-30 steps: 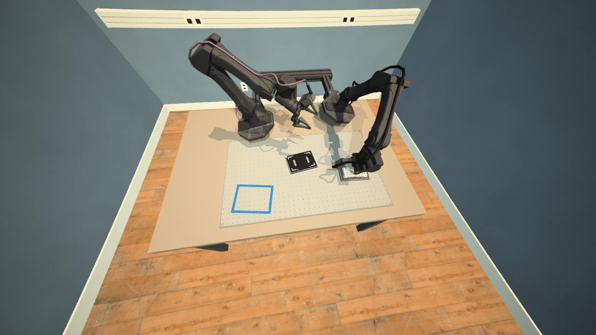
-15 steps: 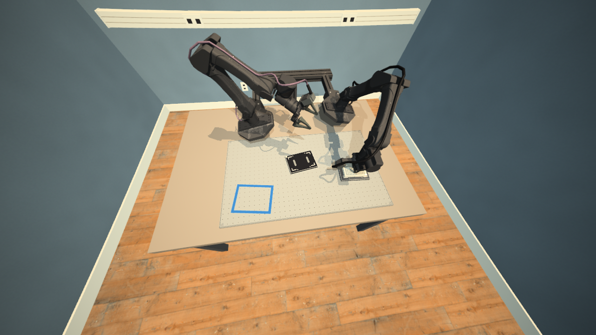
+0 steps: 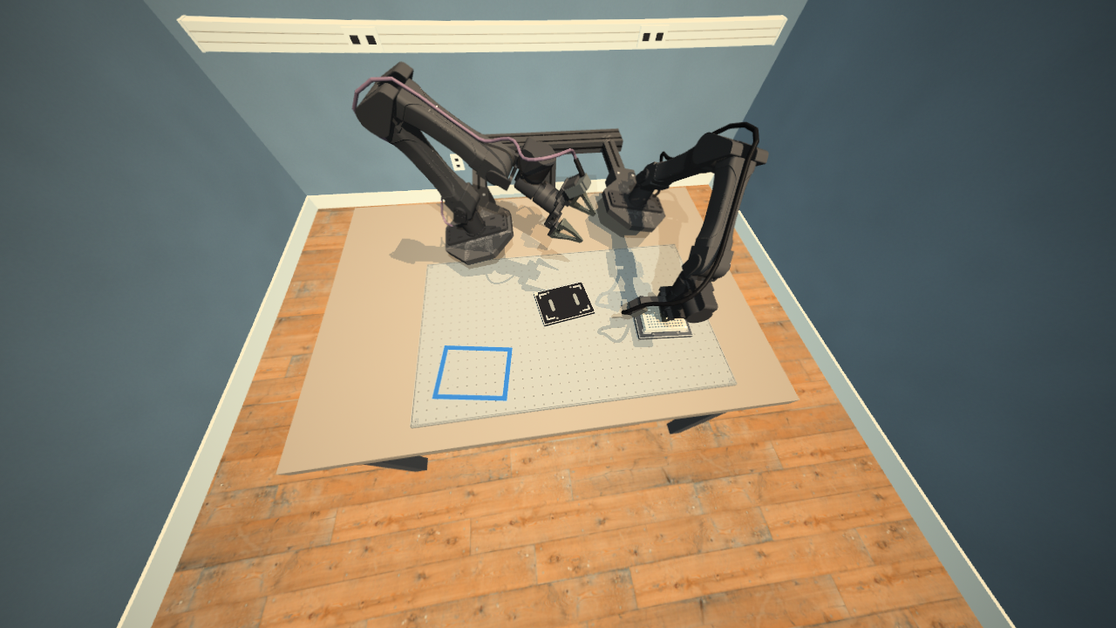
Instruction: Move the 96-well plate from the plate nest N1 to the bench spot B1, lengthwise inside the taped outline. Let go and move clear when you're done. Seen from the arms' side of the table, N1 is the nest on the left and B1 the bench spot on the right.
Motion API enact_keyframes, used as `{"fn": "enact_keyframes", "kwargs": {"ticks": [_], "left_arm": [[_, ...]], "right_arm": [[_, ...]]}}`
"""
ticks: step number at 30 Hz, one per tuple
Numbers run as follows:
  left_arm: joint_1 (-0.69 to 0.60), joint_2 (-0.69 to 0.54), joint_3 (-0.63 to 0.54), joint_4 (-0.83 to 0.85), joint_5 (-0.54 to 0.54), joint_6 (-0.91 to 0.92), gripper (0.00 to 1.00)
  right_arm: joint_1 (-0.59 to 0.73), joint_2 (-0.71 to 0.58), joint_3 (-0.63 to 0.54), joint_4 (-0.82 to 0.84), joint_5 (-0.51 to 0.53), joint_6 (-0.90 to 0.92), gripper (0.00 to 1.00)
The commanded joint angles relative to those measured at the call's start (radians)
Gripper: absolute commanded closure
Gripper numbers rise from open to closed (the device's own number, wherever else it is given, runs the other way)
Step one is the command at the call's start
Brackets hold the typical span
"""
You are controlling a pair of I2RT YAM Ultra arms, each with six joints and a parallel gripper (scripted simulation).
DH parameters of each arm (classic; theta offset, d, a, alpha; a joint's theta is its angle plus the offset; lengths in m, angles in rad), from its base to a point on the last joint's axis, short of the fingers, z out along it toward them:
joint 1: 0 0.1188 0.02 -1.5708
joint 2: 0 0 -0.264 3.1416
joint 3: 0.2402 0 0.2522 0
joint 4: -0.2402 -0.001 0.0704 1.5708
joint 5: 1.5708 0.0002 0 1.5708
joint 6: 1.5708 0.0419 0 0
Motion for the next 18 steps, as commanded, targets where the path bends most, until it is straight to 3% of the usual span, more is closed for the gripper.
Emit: {"fn": "enact_keyframes", "kwargs": {"ticks": [1,13,17,18], "left_arm": [[0.004,0.003,-0.010,0.022,0.004,0.004,0.87],[0.004,0.003,-0.010,0.022,0.004,0.004,1.00],[0.004,0.003,-0.010,0.022,0.004,0.004,1.00],[0.010,0.012,-0.022,0.014,0.004,0.003,0.89]], "right_arm": [[0.004,-0.014,-0.001,-0.004,0.008,0.006,0.00],[0.004,-0.014,-0.001,-0.004,0.008,0.006,0.00],[0.004,-0.014,-0.001,-0.004,0.008,0.006,0.00],[0.004,-0.014,-0.001,-0.004,0.008,0.006,0.00]]}}
